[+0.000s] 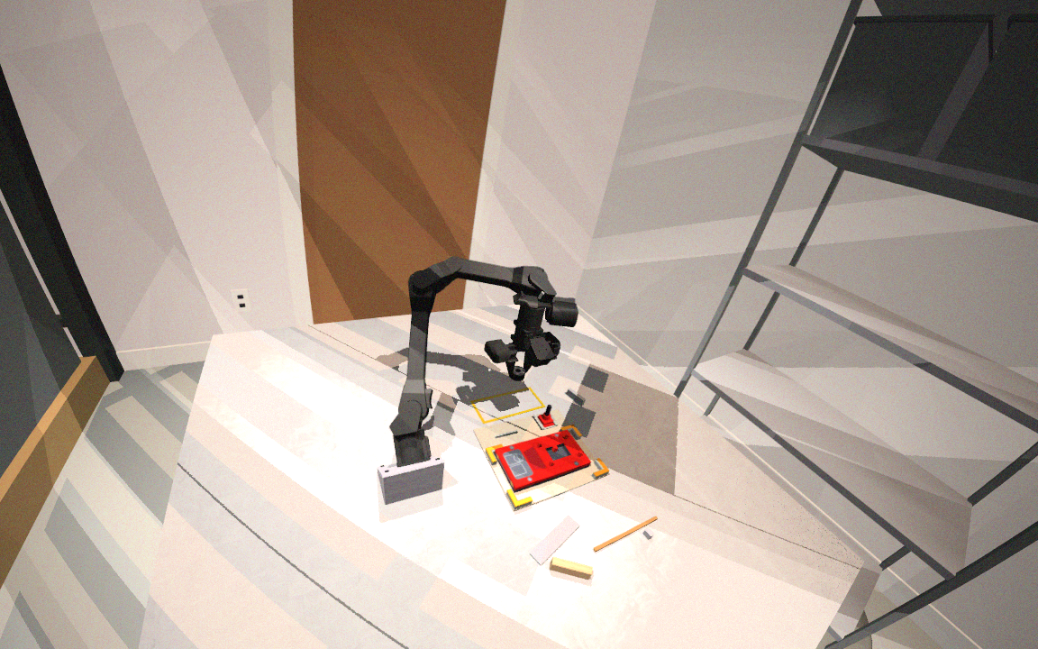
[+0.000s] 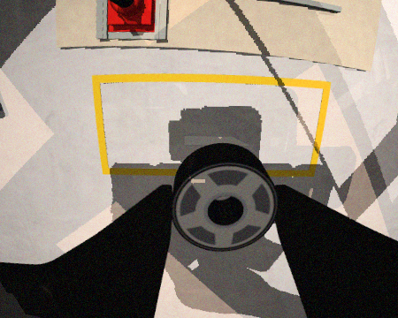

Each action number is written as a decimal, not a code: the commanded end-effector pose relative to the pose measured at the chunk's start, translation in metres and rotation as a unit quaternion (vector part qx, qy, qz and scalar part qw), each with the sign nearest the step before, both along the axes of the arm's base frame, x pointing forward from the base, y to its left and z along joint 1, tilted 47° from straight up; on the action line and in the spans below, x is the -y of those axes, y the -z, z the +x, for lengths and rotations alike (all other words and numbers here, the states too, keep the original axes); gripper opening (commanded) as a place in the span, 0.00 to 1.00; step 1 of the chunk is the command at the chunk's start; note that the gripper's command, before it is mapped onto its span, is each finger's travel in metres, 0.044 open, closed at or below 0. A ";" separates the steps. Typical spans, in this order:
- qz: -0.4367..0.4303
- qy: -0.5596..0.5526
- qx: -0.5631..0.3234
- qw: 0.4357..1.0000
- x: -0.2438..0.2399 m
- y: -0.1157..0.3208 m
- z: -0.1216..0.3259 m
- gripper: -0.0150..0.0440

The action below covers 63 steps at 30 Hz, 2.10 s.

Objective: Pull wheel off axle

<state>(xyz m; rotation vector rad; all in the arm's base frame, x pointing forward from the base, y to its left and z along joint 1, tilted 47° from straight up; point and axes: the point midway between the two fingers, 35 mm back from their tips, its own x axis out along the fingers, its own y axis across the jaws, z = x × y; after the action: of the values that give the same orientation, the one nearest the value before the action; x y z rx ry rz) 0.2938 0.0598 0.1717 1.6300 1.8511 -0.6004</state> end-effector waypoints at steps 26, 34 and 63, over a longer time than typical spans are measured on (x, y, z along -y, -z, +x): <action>0.004 0.002 -0.002 1.000 -0.069 0.060 -0.009 0.25; 0.002 -0.001 -0.003 1.000 -0.075 0.066 -0.011 0.34; -0.003 0.001 -0.004 1.000 0.030 0.028 -0.067 1.00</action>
<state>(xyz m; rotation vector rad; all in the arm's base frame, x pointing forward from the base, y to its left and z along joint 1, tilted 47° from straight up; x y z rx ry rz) 0.2468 0.0469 0.1410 1.6266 1.8485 -0.6128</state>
